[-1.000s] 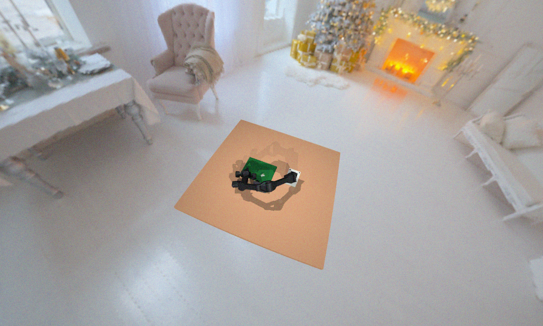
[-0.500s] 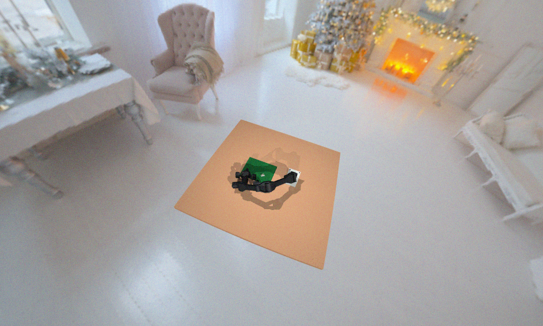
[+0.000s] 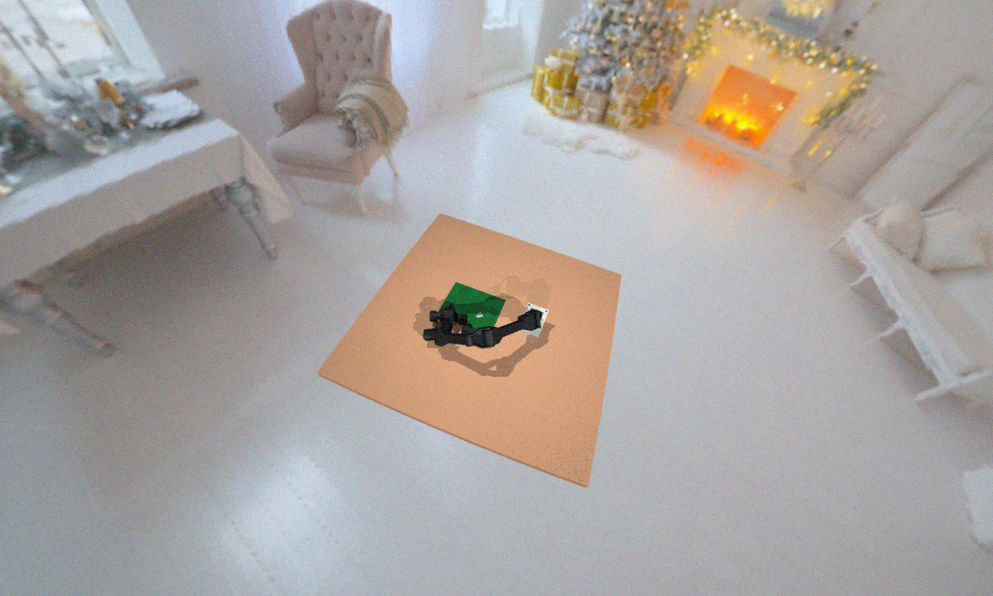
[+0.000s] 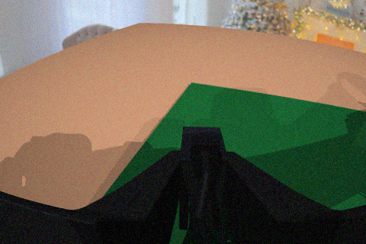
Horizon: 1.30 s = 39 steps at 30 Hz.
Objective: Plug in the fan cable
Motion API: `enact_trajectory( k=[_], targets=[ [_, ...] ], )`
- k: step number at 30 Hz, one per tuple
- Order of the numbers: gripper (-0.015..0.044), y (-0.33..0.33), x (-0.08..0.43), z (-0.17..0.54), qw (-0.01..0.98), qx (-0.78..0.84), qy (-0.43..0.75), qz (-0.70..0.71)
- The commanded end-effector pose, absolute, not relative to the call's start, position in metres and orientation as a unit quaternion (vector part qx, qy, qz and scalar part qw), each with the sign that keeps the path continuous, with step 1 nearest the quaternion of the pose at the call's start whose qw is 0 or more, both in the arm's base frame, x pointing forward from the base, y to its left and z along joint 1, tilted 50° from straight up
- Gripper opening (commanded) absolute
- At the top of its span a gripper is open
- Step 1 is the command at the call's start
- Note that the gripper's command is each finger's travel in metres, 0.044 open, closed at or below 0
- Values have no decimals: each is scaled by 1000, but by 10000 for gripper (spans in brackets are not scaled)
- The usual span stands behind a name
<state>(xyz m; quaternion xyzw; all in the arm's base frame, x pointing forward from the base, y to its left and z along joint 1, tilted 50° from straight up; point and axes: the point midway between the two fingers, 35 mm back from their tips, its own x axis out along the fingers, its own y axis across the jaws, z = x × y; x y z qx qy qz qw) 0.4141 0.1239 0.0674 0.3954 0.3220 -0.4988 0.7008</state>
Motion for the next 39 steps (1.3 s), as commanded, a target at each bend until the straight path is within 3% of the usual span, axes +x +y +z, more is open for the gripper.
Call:
enact_trajectory(
  k=[1, 39],
  targets=[
    [0, 128, 414, 65, 702, 396, 320, -499],
    [0, 138, 414, 56, 701, 395, 322, -499]
  ],
)
